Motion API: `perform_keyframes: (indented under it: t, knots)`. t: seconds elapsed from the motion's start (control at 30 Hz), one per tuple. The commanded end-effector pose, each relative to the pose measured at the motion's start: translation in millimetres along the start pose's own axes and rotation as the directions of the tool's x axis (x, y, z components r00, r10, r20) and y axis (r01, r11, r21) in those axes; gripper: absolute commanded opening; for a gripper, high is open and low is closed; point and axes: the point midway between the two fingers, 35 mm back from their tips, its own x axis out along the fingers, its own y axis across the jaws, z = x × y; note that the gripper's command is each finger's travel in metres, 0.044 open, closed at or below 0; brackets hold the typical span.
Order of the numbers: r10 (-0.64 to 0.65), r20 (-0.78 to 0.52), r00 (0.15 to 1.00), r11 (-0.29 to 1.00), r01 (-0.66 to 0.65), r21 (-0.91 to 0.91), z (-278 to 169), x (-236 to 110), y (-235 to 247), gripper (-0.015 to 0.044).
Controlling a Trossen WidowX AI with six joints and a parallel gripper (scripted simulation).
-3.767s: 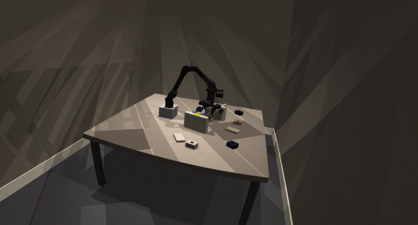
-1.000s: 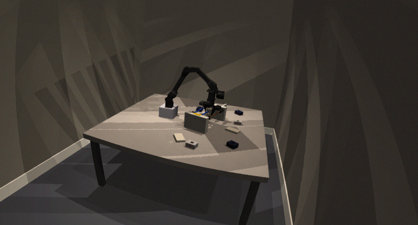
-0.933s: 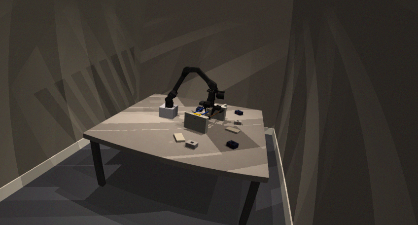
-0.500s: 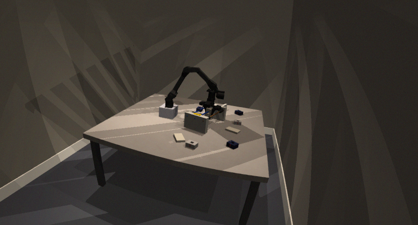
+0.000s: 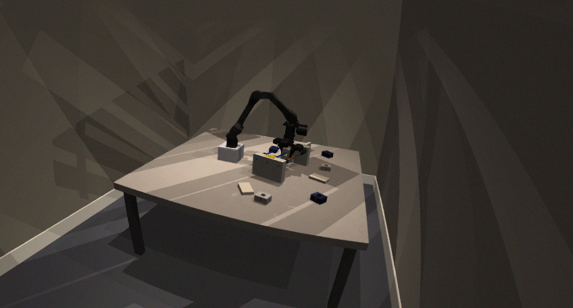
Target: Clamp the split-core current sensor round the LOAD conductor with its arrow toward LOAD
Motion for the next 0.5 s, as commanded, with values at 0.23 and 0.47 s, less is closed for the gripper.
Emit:
perform_keyframes:
  t: [0.23, 0.47]
  knots:
    - [0.000, 0.000, 1.000, 1.000, 0.000, 0.000, 0.0, 0.1, -1.9, 0.0000]
    - [0.000, 0.000, 1.000, 1.000, 0.000, 0.000, 0.0, 2.6, -1.7, 0.0000]
